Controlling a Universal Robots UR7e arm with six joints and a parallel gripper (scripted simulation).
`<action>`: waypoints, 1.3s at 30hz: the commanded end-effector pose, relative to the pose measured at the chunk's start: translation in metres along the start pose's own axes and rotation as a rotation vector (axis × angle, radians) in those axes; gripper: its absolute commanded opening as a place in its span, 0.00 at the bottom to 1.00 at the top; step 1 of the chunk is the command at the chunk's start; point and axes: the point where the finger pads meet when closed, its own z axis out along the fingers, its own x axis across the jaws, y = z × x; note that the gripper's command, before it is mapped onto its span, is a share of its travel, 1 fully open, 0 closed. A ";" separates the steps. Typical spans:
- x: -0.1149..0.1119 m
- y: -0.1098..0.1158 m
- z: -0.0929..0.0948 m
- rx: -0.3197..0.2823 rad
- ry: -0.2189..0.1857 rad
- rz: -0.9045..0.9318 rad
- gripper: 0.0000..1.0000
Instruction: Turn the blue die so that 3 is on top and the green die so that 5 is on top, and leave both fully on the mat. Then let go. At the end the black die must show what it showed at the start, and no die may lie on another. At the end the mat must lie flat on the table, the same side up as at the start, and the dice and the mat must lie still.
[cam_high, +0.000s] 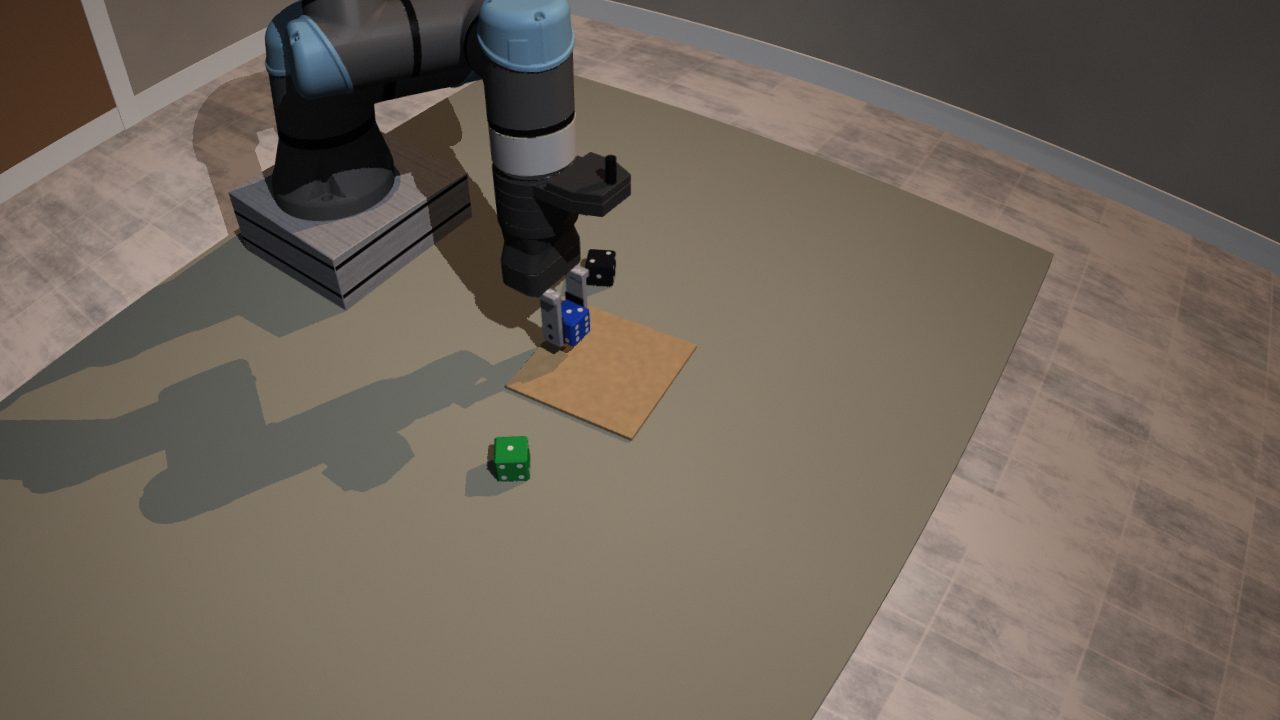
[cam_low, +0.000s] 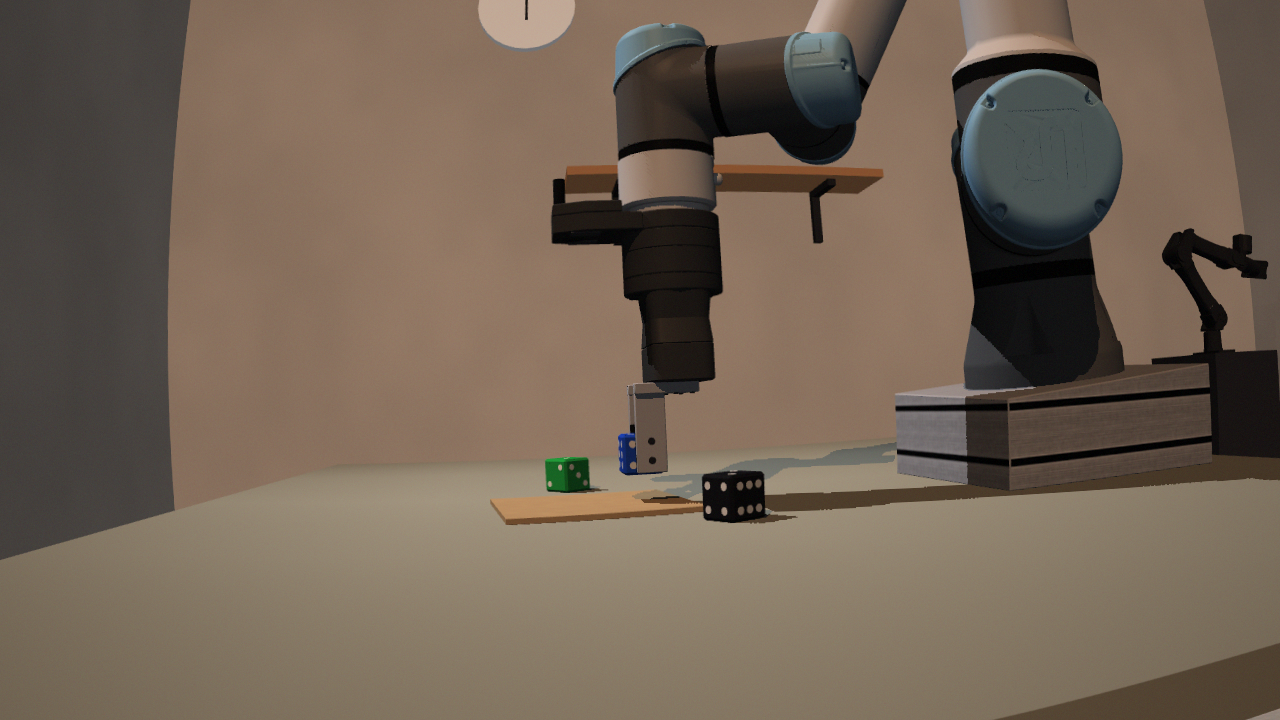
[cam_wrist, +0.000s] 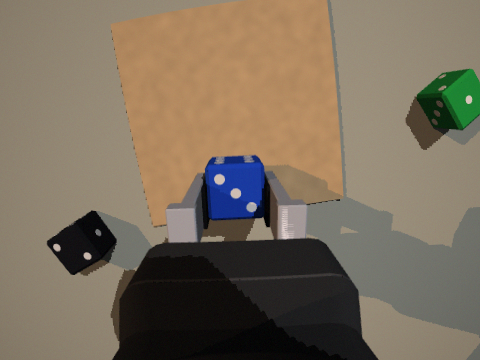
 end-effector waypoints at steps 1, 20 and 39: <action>0.000 0.000 0.009 0.001 0.001 0.000 0.57; 0.000 0.000 0.016 0.001 0.001 0.000 0.57; 0.000 0.000 0.016 0.001 0.001 0.000 0.57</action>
